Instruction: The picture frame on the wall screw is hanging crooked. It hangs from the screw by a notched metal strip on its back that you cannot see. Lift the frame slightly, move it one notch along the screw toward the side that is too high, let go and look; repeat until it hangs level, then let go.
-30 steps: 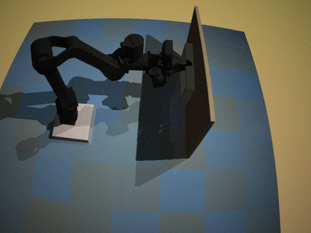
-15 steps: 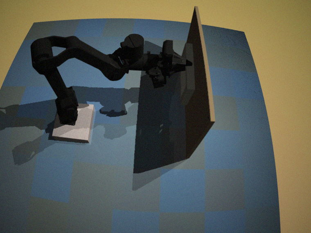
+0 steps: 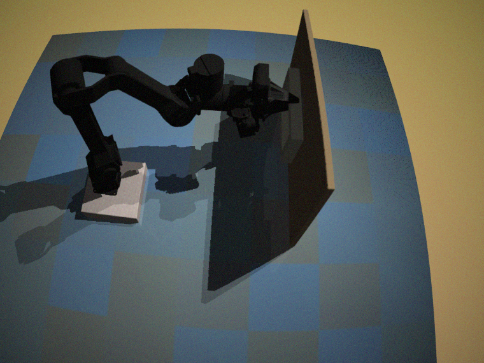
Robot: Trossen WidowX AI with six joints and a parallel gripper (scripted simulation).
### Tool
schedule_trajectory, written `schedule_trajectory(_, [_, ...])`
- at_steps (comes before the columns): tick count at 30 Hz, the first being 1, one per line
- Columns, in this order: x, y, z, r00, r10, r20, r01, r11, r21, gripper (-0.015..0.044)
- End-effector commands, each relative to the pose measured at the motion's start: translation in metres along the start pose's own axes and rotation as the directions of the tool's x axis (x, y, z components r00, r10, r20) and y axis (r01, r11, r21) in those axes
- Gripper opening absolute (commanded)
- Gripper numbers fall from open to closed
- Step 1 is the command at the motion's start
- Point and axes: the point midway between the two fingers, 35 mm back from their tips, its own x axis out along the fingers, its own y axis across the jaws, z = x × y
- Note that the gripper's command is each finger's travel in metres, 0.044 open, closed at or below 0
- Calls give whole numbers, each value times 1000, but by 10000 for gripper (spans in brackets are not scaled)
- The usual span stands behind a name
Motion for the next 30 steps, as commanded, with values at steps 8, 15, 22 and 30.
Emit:
schedule_trajectory(8, [0, -1, 0, 1000, 1, -1, -1, 1000, 1, 0])
schedule_trajectory(15, [0, -1, 0, 1000, 1, -1, -1, 1000, -4, 0])
schedule_trajectory(22, [0, -2, -1, 1000, 0, -1, 0, 999, -42, 0])
schedule_trajectory(30, [0, -2, -1, 1000, 0, 0, 0, 998, -57, 0])
